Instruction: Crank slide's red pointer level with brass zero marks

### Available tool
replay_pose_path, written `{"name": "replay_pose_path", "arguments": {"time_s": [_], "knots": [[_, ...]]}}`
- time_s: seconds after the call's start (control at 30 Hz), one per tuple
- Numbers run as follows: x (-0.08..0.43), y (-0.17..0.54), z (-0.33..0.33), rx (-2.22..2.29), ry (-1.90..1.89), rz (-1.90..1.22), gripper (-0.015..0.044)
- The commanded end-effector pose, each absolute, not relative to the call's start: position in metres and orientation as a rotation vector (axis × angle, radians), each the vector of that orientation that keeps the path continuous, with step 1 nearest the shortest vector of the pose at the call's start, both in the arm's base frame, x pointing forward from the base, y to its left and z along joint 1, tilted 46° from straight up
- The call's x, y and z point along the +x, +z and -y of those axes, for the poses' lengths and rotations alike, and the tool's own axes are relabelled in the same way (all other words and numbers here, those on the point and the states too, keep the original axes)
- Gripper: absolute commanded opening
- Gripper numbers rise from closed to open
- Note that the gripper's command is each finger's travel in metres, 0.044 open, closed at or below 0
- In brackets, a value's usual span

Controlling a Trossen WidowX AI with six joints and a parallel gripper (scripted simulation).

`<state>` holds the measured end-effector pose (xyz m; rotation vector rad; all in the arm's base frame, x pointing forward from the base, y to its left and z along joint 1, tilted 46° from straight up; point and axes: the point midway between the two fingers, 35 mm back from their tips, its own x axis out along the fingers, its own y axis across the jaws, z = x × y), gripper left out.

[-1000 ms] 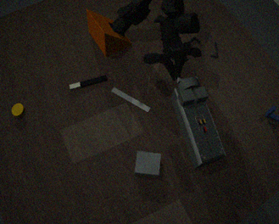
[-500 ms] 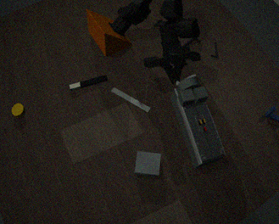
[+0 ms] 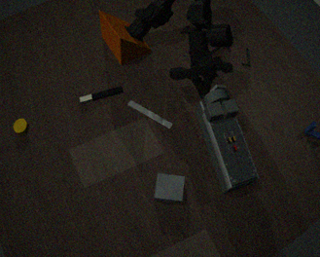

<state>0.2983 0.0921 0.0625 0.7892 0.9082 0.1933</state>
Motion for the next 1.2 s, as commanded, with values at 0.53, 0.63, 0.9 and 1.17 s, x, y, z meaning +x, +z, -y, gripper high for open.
{"name": "replay_pose_path", "arguments": {"time_s": [0.53, 0.63, 0.9, 1.17], "knots": [[0.3012, 0.0719, -0.107, 0.786, 0.207, -0.91, 0.0], [0.3014, 0.0726, -0.1074, 0.787, 0.207, -0.91, 0.0], [0.3017, 0.074, -0.1082, 0.787, 0.207, -0.91, 0.0], [0.302, 0.0753, -0.1089, 0.787, 0.207, -0.91, 0.0]]}}
